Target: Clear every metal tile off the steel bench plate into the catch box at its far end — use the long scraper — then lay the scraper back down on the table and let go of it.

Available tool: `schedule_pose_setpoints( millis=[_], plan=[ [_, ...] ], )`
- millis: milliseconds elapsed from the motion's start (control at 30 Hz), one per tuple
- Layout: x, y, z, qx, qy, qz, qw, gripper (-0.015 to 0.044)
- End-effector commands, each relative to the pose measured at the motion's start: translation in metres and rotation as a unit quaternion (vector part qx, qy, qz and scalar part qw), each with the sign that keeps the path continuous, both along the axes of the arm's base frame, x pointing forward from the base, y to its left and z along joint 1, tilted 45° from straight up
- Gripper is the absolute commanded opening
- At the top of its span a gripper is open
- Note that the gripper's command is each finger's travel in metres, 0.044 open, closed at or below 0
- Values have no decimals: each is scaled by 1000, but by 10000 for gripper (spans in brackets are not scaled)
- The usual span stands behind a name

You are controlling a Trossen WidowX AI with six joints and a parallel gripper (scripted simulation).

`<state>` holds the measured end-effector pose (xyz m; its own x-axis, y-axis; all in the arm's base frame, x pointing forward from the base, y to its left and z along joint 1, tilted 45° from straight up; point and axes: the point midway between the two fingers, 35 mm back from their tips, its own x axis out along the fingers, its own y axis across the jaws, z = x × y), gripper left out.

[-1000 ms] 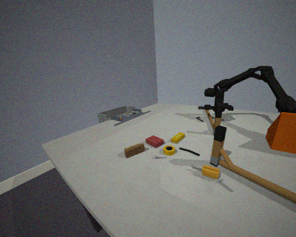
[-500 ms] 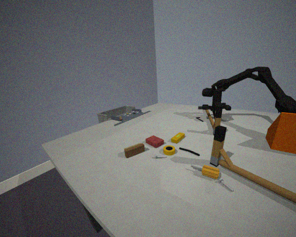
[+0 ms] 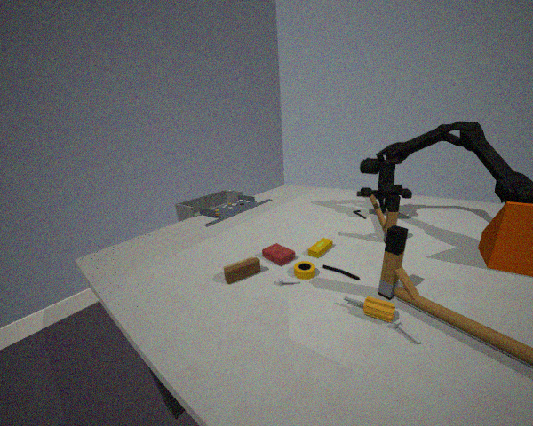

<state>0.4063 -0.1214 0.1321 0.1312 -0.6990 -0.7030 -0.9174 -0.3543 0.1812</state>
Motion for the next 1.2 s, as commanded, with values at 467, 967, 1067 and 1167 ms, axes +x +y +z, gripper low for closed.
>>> schedule_pose_setpoints(
  millis=[467,967,1067,1167],
  plan=[
    [18,8,-2,0,-3,0,1000,0],
    [31,13,-5,0,-3,0,1000,0],
    [34,14,-6,0,-3,0,1000,0],
    [37,15,-6,1,-3,0,1000,0]
  ],
)
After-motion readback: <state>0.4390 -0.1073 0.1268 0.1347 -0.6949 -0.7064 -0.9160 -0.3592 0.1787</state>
